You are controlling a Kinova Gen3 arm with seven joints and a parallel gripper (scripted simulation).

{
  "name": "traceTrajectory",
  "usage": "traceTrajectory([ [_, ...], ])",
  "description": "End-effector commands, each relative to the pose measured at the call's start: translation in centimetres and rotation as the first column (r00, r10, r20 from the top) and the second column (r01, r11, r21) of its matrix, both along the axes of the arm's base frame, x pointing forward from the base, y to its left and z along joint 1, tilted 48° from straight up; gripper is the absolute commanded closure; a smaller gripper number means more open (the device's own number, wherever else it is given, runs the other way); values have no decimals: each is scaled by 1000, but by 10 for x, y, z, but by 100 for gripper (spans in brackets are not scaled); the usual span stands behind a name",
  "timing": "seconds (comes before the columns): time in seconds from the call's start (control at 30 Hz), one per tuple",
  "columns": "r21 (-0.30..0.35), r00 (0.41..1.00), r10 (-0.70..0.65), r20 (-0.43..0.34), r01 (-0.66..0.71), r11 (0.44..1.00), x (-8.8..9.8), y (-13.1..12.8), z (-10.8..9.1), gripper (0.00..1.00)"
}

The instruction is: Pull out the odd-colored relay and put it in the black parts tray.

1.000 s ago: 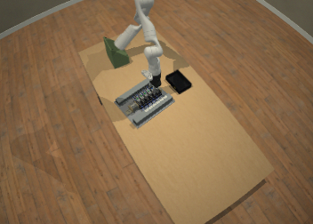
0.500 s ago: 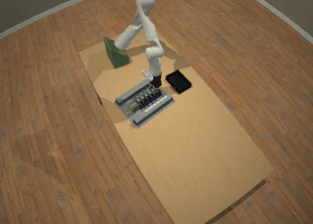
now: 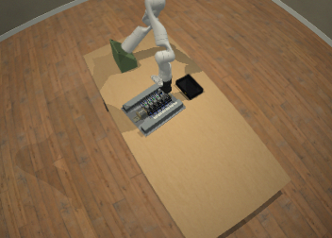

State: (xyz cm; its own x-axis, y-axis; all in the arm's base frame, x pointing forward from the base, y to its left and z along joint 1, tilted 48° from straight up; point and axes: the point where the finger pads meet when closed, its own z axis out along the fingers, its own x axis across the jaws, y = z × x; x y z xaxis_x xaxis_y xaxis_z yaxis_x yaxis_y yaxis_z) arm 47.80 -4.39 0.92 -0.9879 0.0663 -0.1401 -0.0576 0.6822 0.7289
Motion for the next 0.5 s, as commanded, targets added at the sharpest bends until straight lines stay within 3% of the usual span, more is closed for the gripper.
traceTrajectory([
  [0.0,-1,1000,0,-1,0,1000,0,-1,0,100],
  [0.47,-2,1000,18,-18,-18,1000,1,-1,1,100],
])
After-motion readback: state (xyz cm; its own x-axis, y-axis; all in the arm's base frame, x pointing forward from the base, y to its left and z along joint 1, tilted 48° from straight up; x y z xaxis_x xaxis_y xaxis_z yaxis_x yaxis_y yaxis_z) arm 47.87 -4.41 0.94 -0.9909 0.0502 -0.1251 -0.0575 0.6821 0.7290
